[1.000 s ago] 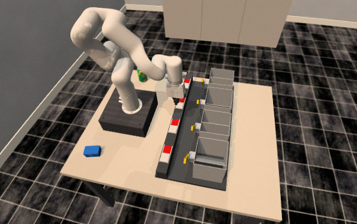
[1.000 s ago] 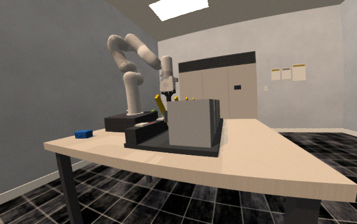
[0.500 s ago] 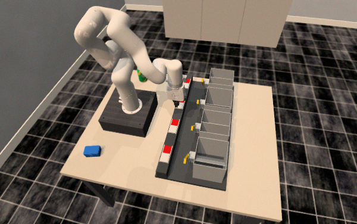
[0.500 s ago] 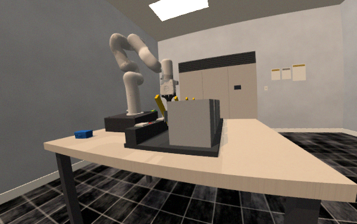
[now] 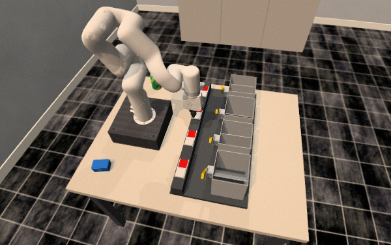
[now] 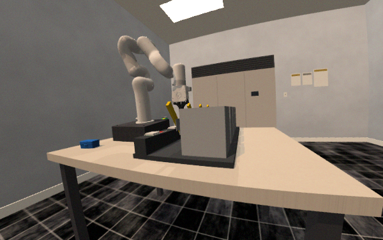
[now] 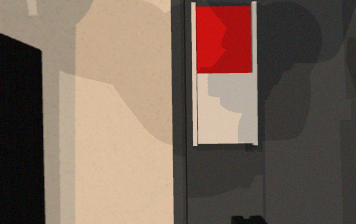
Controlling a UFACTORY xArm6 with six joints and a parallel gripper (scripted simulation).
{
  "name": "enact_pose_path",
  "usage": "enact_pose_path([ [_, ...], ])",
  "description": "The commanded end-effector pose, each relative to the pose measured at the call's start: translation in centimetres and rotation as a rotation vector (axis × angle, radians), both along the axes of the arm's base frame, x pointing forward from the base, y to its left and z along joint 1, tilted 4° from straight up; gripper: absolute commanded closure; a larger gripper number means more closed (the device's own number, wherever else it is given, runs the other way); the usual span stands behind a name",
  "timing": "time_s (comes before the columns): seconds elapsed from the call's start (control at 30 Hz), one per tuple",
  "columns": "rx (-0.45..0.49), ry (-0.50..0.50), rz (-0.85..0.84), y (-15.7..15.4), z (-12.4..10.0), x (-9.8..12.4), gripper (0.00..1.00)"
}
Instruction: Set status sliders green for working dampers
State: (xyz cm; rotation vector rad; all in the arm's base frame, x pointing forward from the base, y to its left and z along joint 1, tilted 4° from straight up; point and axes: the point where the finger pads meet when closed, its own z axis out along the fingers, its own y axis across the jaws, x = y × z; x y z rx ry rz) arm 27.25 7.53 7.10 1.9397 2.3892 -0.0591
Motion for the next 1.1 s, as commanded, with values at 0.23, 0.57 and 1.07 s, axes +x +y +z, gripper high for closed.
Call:
enact_pose_path([
  [0.23, 0.001, -0.003, 0.0, 1.6, -3.6, -0.2, 1.0],
  [0.57, 0.001, -0.003, 0.0, 1.8, -3.9, -0.2, 1.0],
  [1.07, 0.001, -0.003, 0.0, 1.8, -3.9, -0.2, 1.0],
])
